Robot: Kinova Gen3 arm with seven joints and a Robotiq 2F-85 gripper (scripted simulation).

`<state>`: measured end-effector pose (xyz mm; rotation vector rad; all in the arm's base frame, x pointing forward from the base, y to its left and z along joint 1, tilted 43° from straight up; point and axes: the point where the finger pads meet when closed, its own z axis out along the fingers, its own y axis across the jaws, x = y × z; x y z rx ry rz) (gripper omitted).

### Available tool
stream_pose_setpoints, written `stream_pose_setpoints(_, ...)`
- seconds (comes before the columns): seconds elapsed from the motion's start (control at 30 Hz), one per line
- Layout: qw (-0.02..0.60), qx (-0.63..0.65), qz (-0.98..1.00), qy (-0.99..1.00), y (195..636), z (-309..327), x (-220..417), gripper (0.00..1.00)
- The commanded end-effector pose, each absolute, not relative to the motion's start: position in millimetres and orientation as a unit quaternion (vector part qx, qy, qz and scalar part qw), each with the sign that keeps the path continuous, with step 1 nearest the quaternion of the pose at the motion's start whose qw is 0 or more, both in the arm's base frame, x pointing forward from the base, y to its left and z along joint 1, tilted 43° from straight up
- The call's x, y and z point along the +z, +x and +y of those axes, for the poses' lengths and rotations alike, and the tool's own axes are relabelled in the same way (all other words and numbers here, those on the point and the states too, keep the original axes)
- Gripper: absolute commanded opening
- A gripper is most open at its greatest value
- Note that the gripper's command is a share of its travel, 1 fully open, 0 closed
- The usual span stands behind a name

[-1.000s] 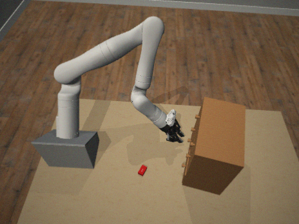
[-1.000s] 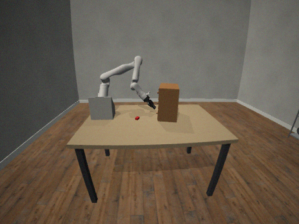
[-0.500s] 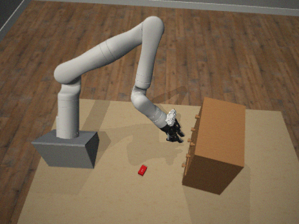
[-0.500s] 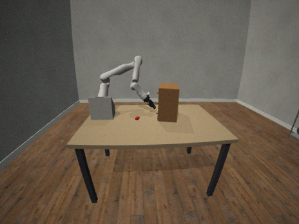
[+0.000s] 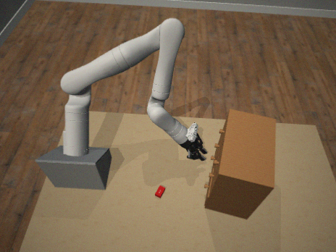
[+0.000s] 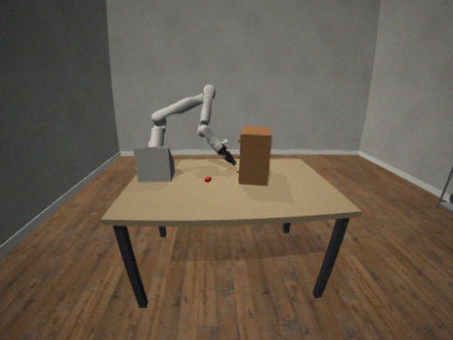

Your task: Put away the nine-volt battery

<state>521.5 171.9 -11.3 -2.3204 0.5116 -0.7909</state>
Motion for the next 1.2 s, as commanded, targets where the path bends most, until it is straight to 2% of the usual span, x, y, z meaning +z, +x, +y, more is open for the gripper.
stream_pose_setpoints(0.0,0.313,-0.301,0.194,-0.880,522,171,-11,0.33)
stream_pose_setpoints(1.17,0.313,-0.301,0.194,-0.880,556,169,-16,0.33)
